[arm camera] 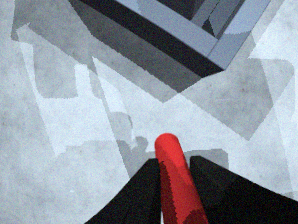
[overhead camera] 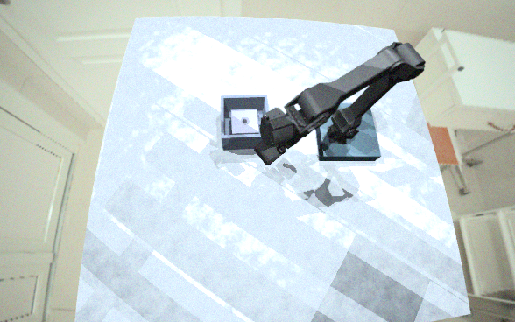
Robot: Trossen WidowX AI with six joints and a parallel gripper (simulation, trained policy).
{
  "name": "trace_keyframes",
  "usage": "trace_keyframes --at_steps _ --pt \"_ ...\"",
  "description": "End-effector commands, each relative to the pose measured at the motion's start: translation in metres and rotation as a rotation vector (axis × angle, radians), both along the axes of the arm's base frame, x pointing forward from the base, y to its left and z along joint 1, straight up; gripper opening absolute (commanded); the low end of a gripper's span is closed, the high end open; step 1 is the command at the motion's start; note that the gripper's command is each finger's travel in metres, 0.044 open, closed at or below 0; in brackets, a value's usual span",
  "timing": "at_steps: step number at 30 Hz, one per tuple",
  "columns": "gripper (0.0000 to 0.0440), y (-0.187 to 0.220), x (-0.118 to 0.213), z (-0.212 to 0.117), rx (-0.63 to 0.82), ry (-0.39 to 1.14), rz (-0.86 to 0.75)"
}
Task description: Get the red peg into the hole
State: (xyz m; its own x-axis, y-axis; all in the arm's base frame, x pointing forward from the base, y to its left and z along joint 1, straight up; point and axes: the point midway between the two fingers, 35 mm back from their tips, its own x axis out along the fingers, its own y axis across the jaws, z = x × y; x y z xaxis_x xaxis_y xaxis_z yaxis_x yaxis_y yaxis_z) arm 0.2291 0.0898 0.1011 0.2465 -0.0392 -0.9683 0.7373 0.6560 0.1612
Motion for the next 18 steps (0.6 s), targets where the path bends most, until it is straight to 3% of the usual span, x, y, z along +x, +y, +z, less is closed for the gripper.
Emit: trace_keyframes --at_steps 1,18 --pt "0.0 -0.006 0.012 0.013 -0.013 -0.03 -0.005" --pt "0.0 -0.063 0.057 0.035 -0.049 -0.065 -0.108"
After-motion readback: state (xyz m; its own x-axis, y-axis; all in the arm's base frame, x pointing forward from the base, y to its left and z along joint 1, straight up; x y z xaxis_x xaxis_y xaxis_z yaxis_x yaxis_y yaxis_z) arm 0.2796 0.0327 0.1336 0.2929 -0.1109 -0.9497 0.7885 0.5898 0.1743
